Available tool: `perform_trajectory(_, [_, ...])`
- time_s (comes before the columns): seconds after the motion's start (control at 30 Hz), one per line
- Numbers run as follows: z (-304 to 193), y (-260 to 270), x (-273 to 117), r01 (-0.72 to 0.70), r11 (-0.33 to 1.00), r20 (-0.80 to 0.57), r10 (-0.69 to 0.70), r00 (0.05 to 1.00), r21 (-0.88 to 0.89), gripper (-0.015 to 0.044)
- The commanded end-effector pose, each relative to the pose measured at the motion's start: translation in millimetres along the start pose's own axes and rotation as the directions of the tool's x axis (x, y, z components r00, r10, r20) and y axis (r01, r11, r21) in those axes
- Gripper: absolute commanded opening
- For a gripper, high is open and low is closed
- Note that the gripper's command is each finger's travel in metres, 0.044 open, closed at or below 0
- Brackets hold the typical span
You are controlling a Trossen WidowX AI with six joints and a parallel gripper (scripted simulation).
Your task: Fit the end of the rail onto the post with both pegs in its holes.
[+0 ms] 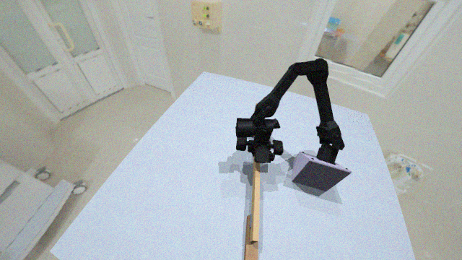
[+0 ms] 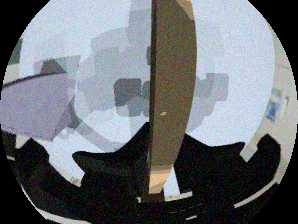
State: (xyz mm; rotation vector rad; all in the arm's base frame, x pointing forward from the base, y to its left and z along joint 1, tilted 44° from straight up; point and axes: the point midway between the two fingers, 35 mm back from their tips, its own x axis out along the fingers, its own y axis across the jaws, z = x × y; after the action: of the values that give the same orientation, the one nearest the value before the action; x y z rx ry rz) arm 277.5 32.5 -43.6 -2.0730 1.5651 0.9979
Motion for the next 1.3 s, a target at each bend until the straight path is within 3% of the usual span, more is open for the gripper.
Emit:
perform_trajectory(0.0, [-1, 0, -1, 0.003, 1.000, 0.007, -0.003, 1.000, -0.004, 0.0000])
perform_trajectory(1.27, [-13, 0, 0, 0.003, 1.000, 0.006, -0.003, 1.000, -0.004, 0.0000])
